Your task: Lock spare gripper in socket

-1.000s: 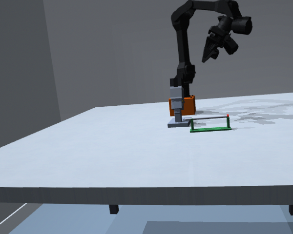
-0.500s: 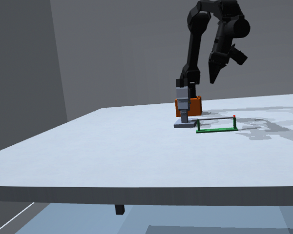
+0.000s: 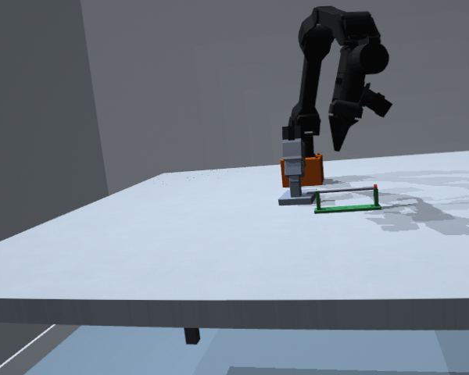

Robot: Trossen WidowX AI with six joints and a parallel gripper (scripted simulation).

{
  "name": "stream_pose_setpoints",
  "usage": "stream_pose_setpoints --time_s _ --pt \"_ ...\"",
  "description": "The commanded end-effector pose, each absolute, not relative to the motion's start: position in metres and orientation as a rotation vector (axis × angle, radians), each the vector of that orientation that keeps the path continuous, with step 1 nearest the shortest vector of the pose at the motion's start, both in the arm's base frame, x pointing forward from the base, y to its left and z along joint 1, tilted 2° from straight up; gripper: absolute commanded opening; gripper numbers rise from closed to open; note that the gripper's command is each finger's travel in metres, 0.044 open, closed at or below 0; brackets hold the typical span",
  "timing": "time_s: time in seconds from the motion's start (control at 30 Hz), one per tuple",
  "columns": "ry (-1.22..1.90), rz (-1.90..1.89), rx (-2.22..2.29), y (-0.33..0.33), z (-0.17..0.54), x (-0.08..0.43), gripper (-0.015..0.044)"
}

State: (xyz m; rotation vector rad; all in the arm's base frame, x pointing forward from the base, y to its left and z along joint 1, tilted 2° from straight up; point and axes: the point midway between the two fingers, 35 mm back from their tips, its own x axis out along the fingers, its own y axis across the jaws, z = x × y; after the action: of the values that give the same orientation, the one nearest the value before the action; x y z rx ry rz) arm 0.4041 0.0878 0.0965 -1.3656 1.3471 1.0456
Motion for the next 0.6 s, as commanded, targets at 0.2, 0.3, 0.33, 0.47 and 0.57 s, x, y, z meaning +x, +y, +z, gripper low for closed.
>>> stream_pose_setpoints --time_s 0.2,0.3,0.33,0.47,0.57 --pt "1.364 1.069 -1.362 0.092 0.033 0.400 0.0180" --pt "1.364 1.069 -1.362 0.092 0.031 0.400 0.0180" --pt "1.364 1.069 -1.362 0.093 0.030 0.400 0.0180" --pt "1.364 1.069 -1.362 0.093 0.024 0.401 0.0180" --pt "1.364 1.069 -1.362 0.094 0.019 0.401 0.0180"
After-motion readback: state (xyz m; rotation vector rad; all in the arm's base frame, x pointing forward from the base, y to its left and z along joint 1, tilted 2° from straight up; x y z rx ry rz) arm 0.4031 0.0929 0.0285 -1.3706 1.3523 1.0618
